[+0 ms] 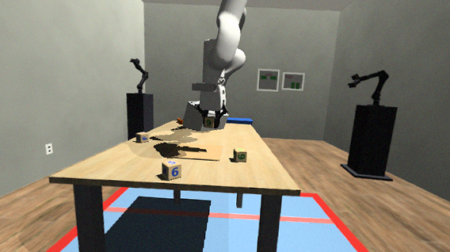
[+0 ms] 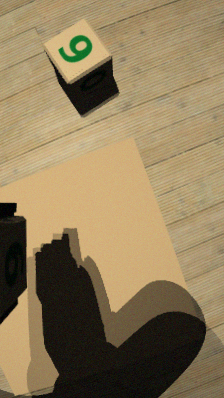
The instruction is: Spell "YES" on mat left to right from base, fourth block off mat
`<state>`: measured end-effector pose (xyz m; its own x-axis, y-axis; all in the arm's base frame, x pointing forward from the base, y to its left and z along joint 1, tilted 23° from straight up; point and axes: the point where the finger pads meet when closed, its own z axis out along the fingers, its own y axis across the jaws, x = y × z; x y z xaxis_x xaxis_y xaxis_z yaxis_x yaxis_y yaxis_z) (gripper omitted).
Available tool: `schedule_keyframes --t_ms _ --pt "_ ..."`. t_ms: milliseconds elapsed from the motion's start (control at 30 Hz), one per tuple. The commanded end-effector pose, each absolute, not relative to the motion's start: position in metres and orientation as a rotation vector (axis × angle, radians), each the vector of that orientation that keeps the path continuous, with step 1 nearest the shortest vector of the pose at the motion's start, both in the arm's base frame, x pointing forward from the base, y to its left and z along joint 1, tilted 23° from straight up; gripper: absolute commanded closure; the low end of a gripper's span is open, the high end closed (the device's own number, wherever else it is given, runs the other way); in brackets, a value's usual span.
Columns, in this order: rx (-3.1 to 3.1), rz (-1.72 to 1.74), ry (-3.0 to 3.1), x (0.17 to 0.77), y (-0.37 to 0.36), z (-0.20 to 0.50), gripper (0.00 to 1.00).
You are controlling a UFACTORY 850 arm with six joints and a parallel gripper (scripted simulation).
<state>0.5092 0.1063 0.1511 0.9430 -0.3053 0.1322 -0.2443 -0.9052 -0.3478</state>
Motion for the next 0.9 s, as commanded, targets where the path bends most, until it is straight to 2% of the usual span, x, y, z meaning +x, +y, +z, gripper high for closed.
schedule_keyframes --t_ms 0,400,867 --pt "-2.782 -0.322 0.214 0.51 0.111 0.153 0.59" --pt "-2.811 -0.39 -0.184 0.51 0.121 0.157 0.59" --pt "-2.811 -0.392 -0.197 0.51 0.121 0.157 0.59"
